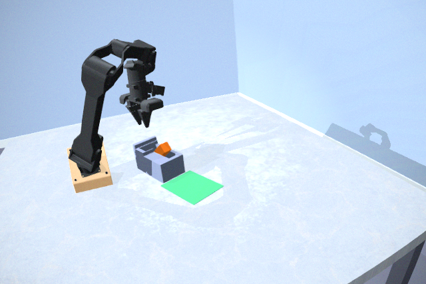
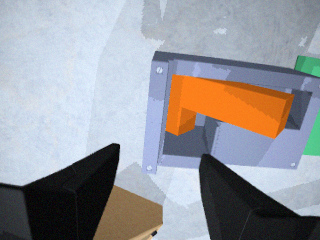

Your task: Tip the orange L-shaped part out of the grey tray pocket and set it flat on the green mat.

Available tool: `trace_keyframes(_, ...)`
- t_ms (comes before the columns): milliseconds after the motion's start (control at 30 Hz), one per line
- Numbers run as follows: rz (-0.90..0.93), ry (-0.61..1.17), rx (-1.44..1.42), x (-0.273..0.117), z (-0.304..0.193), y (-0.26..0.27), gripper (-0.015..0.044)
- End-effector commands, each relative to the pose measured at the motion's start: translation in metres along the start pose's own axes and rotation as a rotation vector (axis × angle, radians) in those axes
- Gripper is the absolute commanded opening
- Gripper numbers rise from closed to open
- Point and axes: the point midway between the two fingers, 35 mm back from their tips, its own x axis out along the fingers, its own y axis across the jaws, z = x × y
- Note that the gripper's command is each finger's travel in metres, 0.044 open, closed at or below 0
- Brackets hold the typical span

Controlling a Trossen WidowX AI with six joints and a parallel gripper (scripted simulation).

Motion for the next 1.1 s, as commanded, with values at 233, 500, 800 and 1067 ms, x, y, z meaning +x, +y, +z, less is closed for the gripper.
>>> trace_keyframes(233,0.005,-0.002,0.86,-0.003,0.01,-0.042,0.028)
trace_keyframes(500,0.003,-0.002,1.55,-0.003,0.013,-0.077,0.028)
trace_keyframes(800,0.003,-0.002,1.55,-0.003,0.013,-0.077,0.028)
trace_keyframes(1067,0.003,-0.002,1.55,0.002,0.013,-0.078,0.028)
